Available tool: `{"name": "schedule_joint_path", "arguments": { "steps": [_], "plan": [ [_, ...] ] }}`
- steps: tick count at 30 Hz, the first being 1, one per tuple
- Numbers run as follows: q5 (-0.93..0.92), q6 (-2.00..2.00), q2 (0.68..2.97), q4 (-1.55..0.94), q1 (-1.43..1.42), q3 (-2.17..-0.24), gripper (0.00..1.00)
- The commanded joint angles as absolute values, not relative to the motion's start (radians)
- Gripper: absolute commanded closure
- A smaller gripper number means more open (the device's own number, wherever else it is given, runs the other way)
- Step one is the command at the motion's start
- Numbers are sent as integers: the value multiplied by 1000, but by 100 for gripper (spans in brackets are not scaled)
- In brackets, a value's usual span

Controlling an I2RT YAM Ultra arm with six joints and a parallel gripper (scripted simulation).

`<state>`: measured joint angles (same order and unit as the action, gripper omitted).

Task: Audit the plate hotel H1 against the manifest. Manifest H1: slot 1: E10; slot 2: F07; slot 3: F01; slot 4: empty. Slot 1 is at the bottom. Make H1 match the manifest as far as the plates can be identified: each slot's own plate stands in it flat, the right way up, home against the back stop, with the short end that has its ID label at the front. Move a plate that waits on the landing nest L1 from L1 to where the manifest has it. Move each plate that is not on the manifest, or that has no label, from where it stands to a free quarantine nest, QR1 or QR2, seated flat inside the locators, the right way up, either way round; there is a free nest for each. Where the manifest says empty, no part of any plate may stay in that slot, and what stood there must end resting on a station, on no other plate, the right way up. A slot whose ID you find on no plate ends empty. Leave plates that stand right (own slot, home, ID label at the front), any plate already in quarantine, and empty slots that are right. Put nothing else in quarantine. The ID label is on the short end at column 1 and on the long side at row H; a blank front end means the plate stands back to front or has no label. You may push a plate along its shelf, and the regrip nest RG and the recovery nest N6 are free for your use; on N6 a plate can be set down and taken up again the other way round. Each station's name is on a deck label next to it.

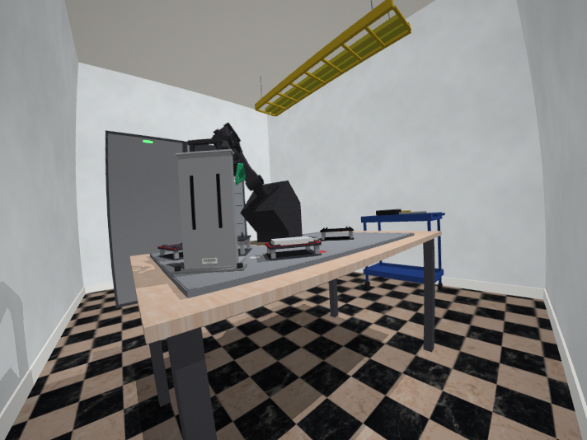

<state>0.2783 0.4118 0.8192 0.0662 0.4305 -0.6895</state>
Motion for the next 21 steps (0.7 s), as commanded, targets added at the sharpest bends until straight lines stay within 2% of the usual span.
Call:
{"name": "schedule_joint_path", "arguments": {
  "steps": [1,21],
  "plan": [
    [262,412,778,54,435,-672,13],
    [250,416,682,35,447,-601,13]
  ]
}}
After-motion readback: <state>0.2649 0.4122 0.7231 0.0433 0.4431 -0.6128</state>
